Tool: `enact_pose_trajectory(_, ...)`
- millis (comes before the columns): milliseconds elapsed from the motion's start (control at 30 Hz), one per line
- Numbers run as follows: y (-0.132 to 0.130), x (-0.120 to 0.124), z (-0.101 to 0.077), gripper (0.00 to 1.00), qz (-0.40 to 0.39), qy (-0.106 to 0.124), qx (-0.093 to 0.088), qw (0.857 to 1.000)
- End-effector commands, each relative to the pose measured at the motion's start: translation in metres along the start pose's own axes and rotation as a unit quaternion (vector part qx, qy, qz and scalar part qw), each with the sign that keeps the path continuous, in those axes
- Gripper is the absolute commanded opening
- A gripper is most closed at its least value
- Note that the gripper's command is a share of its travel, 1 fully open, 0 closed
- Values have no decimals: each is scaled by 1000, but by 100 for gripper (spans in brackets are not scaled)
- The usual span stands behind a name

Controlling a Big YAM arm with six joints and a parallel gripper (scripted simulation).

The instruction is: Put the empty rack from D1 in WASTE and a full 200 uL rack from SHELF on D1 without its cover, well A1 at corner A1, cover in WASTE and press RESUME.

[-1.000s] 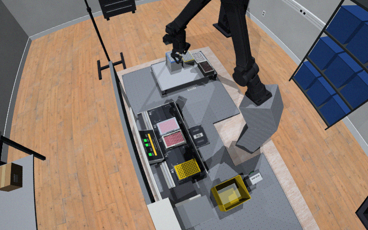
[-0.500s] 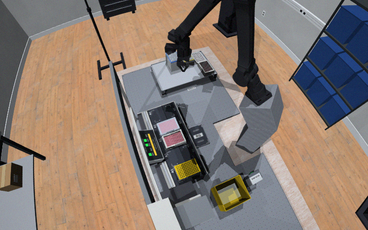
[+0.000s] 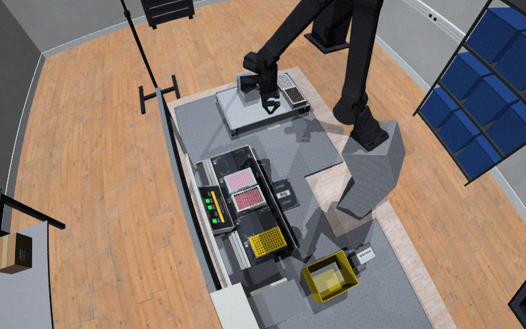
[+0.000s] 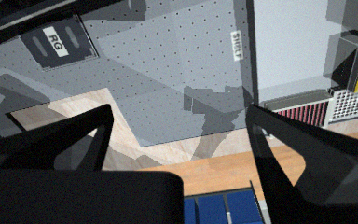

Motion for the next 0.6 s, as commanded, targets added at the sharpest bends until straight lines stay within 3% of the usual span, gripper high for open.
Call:
enact_pose_trajectory(0,11,-9,-8,100,-57,-25,9,998)
enact_pose_trajectory(367,52,10,-6,100,-141,-24,9,990)
enact_pose_trajectory(567,80,22,-5,100,-130,-24,8,991)
Point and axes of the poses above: the point where the finger pads meet when closed, its own z axis out along the fingers, its own y axis across the jaws, x = y × z, the point moved 1 cm from there along -z, back along the fingers, and after that the axes turned 13 degrees about z, right-handed, at the moved point
